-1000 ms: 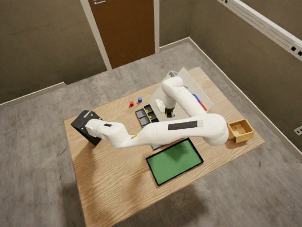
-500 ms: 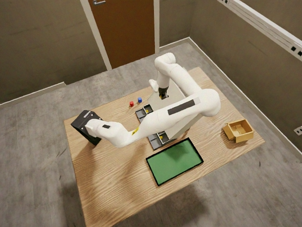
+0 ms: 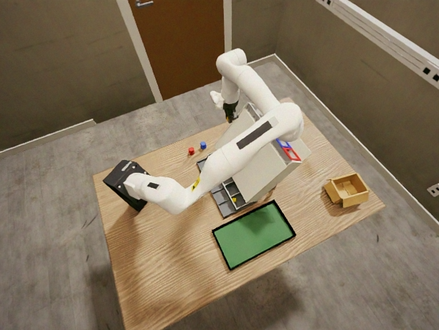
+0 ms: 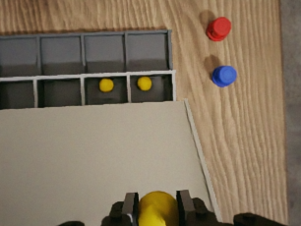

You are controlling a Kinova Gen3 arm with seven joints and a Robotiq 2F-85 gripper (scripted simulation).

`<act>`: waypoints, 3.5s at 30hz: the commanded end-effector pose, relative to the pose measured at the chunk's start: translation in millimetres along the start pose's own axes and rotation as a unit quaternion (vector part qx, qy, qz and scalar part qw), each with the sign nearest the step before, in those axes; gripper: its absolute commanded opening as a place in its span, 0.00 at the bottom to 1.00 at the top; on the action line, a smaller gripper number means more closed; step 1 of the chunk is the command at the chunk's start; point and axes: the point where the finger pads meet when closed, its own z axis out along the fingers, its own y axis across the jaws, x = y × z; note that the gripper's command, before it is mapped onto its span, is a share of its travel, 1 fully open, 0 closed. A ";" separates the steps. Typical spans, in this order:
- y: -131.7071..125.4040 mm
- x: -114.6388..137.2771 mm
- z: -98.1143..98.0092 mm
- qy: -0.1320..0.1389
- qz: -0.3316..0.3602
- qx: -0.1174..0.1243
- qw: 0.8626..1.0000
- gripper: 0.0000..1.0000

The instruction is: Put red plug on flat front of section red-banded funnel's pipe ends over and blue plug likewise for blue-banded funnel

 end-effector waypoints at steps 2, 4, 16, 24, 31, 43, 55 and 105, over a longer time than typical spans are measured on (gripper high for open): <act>25.0 -8.8 -5.6 0.001 -0.002 0.006 1.000 0.00; 25.0 -8.8 -5.6 0.001 -0.002 0.006 1.000 0.00; 23.4 -139.3 -6.4 0.000 0.000 0.004 1.000 0.00; 24.8 -158.3 -6.2 0.000 0.000 0.004 1.000 0.00; 25.5 -177.6 -7.1 -0.004 0.000 0.034 0.999 0.00; 23.1 -178.3 23.7 -0.004 0.001 0.033 0.999 0.00; 23.1 -178.3 23.7 -0.004 0.001 0.033 0.999 0.00; 23.2 -178.3 23.6 -0.004 0.001 0.033 0.999 1.00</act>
